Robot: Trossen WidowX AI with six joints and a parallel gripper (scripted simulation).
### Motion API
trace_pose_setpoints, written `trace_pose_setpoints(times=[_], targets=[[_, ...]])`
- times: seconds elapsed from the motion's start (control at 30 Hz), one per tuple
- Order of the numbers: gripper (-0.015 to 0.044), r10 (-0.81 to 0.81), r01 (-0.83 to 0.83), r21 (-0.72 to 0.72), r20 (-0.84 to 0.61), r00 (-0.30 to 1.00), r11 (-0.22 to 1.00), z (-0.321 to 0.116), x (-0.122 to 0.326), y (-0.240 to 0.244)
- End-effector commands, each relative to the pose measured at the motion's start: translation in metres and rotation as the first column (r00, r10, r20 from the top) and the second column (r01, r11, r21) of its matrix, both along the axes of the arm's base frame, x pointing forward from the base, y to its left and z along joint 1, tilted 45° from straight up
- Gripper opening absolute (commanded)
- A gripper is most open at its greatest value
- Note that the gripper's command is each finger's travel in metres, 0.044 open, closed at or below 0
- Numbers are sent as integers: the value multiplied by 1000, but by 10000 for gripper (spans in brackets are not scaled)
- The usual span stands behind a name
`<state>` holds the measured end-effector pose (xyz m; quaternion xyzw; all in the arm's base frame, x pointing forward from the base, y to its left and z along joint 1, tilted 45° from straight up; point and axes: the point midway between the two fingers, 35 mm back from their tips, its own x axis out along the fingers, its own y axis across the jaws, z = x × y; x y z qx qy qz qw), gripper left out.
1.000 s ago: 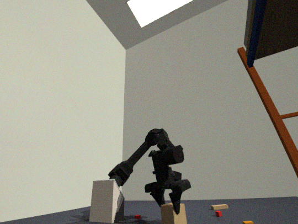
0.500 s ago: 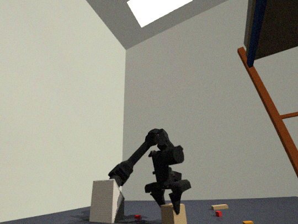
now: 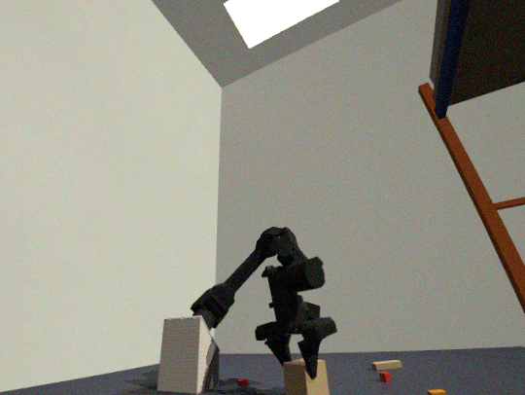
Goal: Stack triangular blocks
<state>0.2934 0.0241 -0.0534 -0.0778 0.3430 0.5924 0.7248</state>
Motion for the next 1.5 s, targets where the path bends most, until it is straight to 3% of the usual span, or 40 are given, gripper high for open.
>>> trace_pose_setpoints(times=[0.0,0.57,0.8,1.07,1.47], targets=[[0,-4,4,4,-4,1000,1000,0,0,1],[440,0,0,0,0,1000,1000,0,0,0],[440,0,0,-1,0,1000,1000,1,0,-3],[440,0,0,-6,-1,1000,1000,63,-6,-88],[440,-26,26,-9,6,1000,1000,61,-5,-91]])
